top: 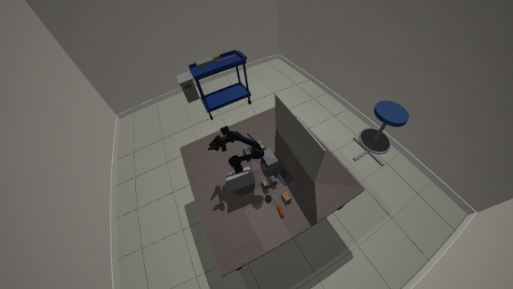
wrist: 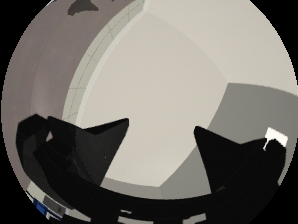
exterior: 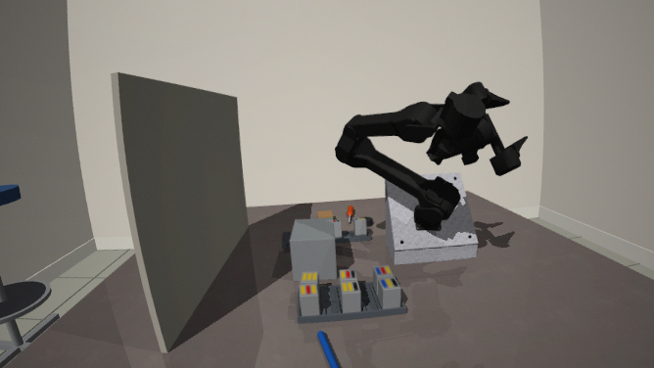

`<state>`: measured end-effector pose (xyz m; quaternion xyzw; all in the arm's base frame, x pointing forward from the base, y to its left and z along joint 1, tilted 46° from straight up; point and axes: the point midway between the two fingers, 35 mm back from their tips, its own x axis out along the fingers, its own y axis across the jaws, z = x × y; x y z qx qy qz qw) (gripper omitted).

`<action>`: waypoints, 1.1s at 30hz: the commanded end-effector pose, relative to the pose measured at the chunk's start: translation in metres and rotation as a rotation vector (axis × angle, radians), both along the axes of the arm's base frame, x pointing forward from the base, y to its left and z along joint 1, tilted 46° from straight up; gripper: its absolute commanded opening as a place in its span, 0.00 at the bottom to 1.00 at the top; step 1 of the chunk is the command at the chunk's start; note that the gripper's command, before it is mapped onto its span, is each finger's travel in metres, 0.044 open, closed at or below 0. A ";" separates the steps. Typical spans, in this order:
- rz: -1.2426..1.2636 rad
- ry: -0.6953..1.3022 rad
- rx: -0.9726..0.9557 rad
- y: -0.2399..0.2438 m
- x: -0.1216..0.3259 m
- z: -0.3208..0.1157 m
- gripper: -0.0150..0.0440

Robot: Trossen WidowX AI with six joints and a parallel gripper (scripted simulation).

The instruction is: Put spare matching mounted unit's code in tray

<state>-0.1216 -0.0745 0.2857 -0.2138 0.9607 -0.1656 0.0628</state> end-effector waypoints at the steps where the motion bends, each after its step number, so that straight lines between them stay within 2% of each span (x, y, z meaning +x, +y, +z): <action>1: 0.000 0.000 0.000 0.000 0.000 0.000 0.98; 7: -0.009 -0.006 -0.007 0.001 -0.001 0.000 1.00; 9: -0.081 -0.052 -0.069 0.012 -0.008 0.004 1.00; 15: -0.408 -0.213 -0.376 0.070 -0.032 0.017 1.00; 21: -0.730 -0.279 -0.704 0.139 -0.034 0.026 1.00; 26: -0.985 -0.269 -1.001 0.200 -0.016 0.030 1.00; 33: -1.305 -0.161 -1.373 0.272 0.037 0.026 1.00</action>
